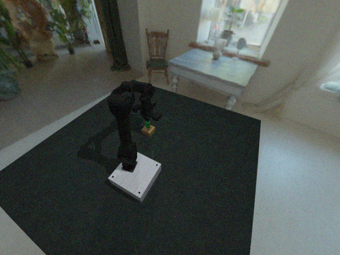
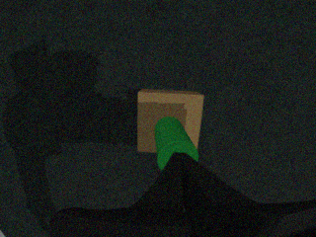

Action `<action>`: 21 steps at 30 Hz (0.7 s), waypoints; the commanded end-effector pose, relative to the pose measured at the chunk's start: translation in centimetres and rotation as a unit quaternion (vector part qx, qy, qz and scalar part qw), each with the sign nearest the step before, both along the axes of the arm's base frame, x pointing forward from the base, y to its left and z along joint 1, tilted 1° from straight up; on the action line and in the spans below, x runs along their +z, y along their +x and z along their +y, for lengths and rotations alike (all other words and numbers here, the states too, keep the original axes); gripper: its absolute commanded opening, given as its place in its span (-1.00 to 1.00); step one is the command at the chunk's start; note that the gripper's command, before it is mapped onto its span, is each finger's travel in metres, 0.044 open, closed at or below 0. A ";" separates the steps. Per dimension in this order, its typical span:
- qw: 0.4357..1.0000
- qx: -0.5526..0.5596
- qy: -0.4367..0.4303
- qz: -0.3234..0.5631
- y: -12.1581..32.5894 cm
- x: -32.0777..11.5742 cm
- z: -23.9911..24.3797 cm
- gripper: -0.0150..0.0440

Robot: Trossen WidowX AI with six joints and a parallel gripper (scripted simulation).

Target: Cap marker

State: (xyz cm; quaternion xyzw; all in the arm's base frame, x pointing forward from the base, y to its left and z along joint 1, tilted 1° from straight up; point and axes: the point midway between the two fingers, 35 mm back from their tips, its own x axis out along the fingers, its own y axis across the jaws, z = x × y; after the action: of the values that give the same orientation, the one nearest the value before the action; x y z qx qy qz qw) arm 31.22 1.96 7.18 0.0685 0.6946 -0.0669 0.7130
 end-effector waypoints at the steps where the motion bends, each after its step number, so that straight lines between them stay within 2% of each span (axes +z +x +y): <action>1: 1.000 0.000 0.000 -0.001 0.0 0.3 0.0 -0.49; 8: 1.000 0.000 0.000 0.000 0.0 8.2 0.0 -0.49; 12: 1.000 0.000 0.000 0.000 -0.1 9.0 0.0 -0.49; 21: 1.000 0.000 0.000 0.000 -0.1 9.0 0.0 0.31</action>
State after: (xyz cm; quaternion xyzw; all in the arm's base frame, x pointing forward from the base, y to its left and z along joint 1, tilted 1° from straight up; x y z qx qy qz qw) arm 31.15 1.97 16.24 0.0688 0.6926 -0.0663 0.7150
